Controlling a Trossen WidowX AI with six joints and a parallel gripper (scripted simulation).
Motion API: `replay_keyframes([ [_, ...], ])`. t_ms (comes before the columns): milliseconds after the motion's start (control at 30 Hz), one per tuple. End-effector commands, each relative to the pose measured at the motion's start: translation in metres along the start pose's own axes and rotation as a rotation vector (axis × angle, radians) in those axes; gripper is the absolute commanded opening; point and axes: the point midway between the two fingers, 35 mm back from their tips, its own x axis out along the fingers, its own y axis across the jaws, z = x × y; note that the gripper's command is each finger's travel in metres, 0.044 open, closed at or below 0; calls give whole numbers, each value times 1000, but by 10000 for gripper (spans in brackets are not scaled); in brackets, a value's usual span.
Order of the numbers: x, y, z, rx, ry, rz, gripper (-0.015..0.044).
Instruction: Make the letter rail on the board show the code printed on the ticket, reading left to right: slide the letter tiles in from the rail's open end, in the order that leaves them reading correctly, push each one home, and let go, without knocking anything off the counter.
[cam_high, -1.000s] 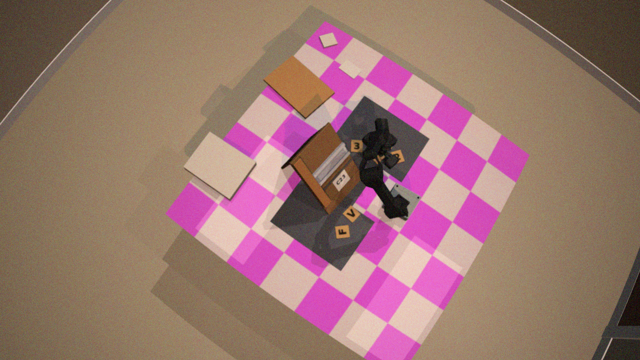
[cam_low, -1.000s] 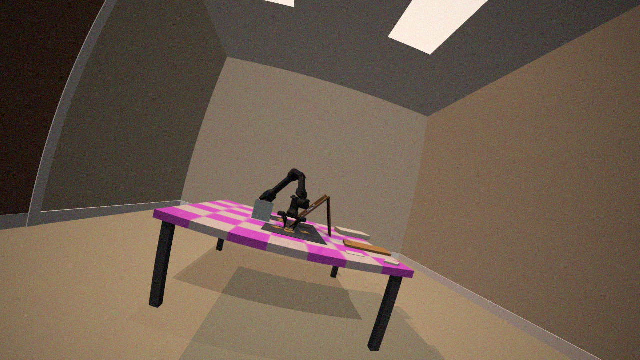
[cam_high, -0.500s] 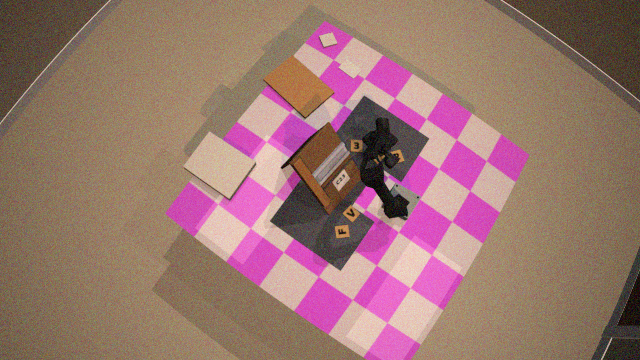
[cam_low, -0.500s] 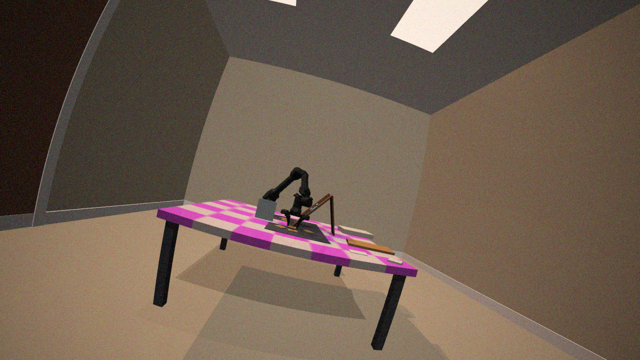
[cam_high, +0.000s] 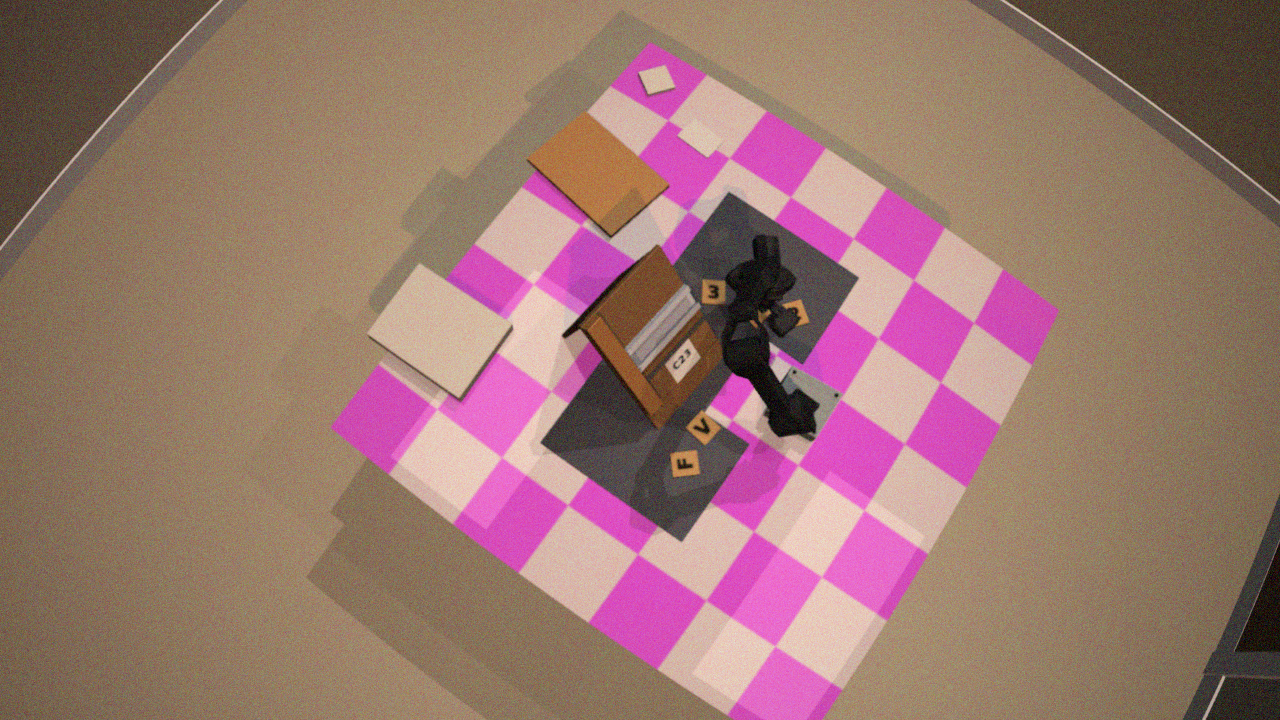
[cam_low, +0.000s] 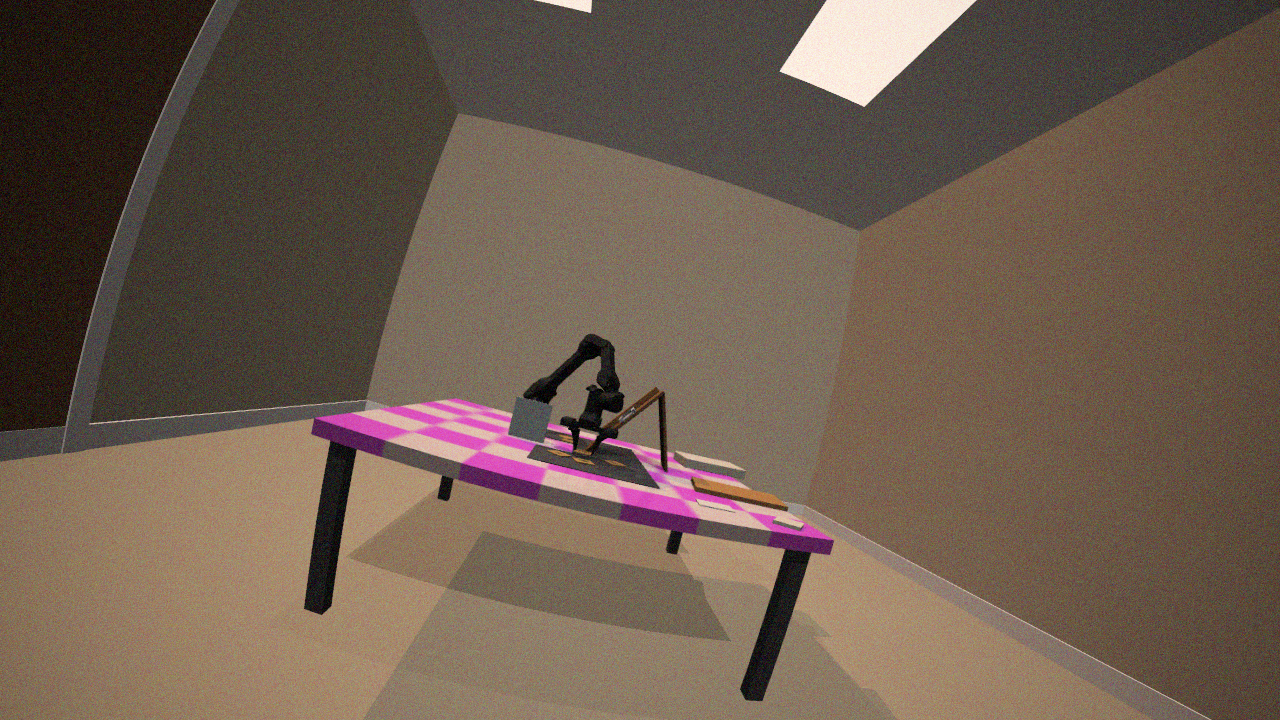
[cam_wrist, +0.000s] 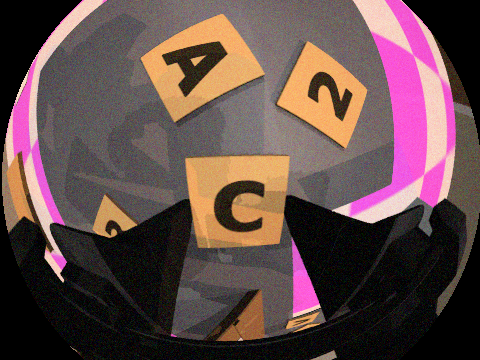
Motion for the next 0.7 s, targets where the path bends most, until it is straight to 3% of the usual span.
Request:
replay_keyframes([
  [0, -3, 0, 0, -5, -6, -1, 0],
  [667, -14, 0, -1, -4, -6, -1, 0],
])
